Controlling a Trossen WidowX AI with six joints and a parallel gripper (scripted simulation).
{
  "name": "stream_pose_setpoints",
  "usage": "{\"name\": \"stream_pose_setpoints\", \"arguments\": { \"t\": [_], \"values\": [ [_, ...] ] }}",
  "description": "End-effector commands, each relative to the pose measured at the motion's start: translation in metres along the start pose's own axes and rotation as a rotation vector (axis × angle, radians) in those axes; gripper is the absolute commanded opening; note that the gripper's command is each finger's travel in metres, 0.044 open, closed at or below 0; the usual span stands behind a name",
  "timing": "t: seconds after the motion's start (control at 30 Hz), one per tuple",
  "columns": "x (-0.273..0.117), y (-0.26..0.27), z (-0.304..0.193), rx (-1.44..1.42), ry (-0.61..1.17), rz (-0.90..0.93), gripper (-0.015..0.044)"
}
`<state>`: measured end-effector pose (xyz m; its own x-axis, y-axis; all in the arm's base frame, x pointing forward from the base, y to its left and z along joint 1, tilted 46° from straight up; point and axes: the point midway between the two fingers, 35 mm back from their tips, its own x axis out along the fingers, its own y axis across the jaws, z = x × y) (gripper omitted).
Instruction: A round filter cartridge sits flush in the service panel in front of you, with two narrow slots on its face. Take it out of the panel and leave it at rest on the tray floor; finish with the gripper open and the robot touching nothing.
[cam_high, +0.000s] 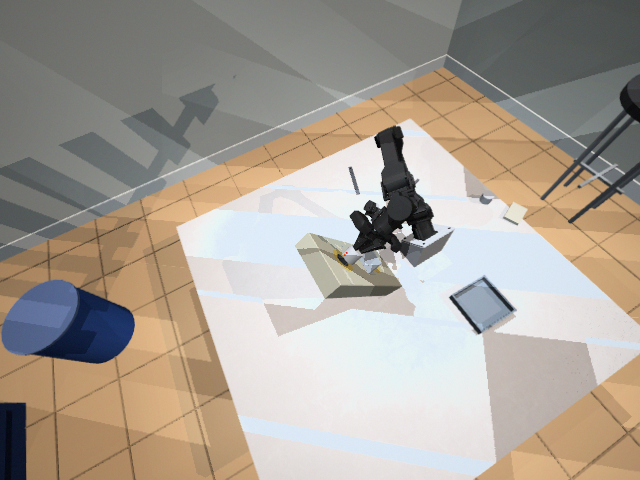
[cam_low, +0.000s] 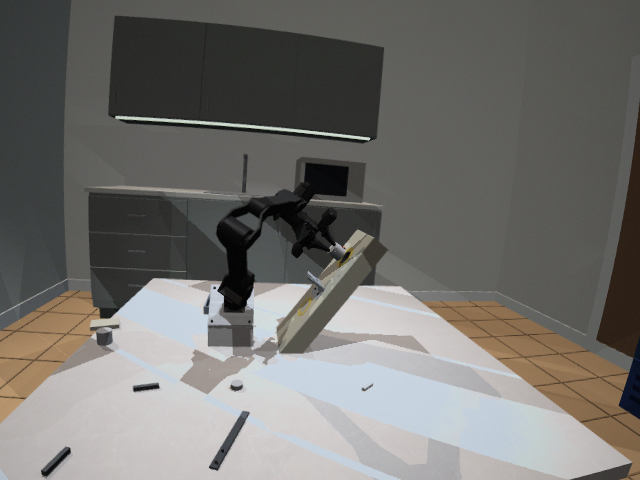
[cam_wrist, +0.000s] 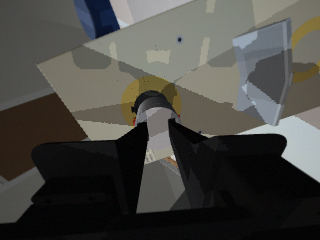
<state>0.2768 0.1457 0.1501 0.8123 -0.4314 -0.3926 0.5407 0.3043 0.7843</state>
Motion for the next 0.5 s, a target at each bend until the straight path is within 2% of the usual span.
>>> {"name": "stream_pose_setpoints", "arguments": {
  "t": [0.0,0.47],
  "values": [
    [-0.016,0.003,0.003,-0.012,0.000,0.017,0.0000],
    [-0.012,-0.026,0.012,-0.014,0.000,0.017,0.0000]
  ]
}}
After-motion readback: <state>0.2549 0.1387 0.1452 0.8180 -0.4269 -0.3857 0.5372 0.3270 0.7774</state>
